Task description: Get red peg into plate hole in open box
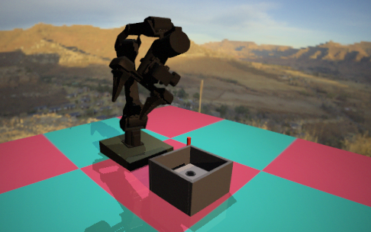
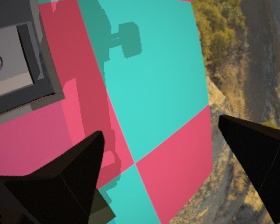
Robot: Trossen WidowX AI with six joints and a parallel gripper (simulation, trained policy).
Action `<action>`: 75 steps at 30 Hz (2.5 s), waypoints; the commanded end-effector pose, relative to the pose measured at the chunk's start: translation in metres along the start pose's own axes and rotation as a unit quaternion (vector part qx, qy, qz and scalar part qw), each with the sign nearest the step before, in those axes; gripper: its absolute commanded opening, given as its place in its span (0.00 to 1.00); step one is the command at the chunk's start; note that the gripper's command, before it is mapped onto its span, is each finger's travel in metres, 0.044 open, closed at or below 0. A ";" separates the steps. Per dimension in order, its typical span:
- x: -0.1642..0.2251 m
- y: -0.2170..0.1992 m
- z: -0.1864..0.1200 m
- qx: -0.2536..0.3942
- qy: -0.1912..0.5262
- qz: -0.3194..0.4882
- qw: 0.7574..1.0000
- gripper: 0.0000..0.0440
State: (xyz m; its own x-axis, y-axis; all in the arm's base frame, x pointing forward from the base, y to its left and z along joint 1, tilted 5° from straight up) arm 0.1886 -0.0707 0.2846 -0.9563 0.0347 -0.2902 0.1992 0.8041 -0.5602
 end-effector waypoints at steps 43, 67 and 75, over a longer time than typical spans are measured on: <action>0.090 0.235 0.003 -0.233 0.234 0.423 0.844 1.00; 0.098 0.261 0.025 -0.251 0.313 0.462 0.791 0.04; 0.086 0.249 0.016 -0.270 0.281 0.456 0.800 0.00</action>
State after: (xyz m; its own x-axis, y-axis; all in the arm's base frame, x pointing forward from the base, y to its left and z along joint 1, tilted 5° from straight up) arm 0.1546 0.1241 0.0976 -0.4233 0.8990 0.1122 0.9044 0.4119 0.1114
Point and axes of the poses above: the point midway between the two fingers, 35 mm back from their tips, its own z axis out along the fingers, its own y axis across the jaws, x = y × z, the point moved 6 cm from there along -z, back along the fingers, and after that the axes turned 7 degrees about z, right-handed, at the moved point
